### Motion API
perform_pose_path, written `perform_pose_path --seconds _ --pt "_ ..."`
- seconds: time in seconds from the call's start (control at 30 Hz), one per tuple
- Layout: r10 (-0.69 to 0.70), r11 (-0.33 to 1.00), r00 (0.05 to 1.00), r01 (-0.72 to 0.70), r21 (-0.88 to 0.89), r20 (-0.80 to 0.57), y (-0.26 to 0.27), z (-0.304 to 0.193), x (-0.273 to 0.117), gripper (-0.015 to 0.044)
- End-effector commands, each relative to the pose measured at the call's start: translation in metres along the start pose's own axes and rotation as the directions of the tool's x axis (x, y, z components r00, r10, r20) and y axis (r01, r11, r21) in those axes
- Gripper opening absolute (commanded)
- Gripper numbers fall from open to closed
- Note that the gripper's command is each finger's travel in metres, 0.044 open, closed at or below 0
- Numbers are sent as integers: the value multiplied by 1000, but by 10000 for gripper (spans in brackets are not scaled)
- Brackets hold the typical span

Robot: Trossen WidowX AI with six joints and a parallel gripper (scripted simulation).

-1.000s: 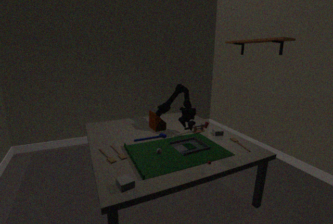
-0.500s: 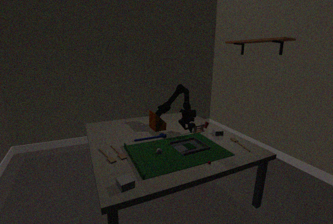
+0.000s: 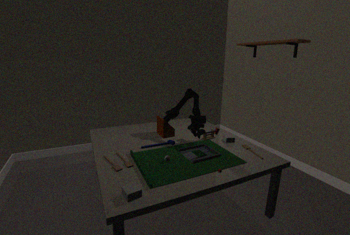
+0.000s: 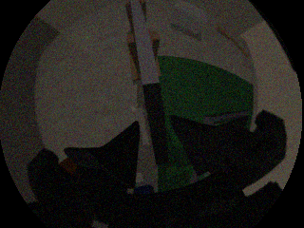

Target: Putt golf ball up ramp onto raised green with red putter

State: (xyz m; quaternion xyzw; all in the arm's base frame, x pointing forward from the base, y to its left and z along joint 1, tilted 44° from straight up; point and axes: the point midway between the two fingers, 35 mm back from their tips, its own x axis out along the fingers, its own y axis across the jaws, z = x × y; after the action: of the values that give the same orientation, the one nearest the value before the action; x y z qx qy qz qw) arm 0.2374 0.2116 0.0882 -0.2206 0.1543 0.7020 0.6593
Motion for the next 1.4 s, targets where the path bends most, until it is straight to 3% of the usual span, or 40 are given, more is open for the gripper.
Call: perform_pose_path --seconds 0.0,0.1,0.2,0.47,1.13,1.37 --pt "0 1000 1000 0 -2 0 0 0 0 99" --pt "0 1000 1000 0 -2 0 0 0 0 20" --pt "0 1000 1000 0 -2 0 0 0 0 0" --pt "0 1000 1000 0 -3 -6 -2 1 -10 0" --pt "1 1000 1000 -1 0 -7 -1 24 -94 0" --pt "2 1000 1000 -2 23 -23 -4 18 -91 0"
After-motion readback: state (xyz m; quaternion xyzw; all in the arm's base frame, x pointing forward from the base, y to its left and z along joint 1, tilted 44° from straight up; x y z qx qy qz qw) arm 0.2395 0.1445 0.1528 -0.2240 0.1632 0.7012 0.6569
